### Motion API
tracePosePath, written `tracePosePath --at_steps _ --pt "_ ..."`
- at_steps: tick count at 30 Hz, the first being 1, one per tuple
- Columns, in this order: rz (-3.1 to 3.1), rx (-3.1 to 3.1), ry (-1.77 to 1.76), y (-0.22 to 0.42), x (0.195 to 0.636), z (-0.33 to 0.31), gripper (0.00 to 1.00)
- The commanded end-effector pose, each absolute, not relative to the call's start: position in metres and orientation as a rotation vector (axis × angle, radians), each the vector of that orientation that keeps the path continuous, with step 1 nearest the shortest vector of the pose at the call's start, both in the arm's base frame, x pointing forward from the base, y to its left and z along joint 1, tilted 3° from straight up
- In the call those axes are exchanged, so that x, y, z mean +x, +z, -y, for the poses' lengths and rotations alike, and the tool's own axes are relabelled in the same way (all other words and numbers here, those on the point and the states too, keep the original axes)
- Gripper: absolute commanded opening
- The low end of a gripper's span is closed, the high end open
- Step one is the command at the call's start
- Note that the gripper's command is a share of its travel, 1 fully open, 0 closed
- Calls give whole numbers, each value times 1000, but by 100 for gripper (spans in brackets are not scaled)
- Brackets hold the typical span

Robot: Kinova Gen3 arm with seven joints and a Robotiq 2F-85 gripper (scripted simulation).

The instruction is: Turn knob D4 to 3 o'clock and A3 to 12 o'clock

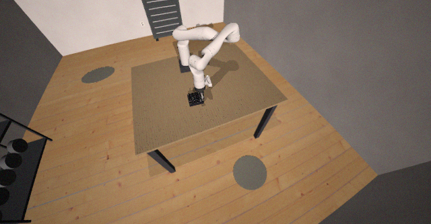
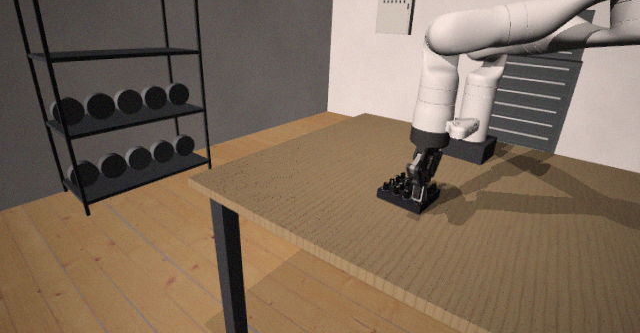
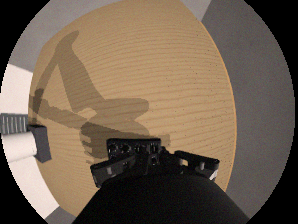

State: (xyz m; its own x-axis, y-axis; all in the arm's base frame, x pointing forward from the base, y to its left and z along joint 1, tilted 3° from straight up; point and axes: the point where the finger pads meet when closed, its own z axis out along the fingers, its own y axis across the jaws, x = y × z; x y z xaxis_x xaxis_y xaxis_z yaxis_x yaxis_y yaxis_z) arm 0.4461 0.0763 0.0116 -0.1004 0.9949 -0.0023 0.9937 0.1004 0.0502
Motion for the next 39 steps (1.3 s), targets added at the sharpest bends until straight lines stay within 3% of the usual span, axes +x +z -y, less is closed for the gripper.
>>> tracePosePath --at_steps 1,4,5,39 --pt "-2295 2094 65 11 447 -79 8" --pt "-2295 2094 65 11 447 -79 8" --pt "-2295 2094 65 11 447 -79 19" --pt "-2298 2090 65 33 447 -79 19"
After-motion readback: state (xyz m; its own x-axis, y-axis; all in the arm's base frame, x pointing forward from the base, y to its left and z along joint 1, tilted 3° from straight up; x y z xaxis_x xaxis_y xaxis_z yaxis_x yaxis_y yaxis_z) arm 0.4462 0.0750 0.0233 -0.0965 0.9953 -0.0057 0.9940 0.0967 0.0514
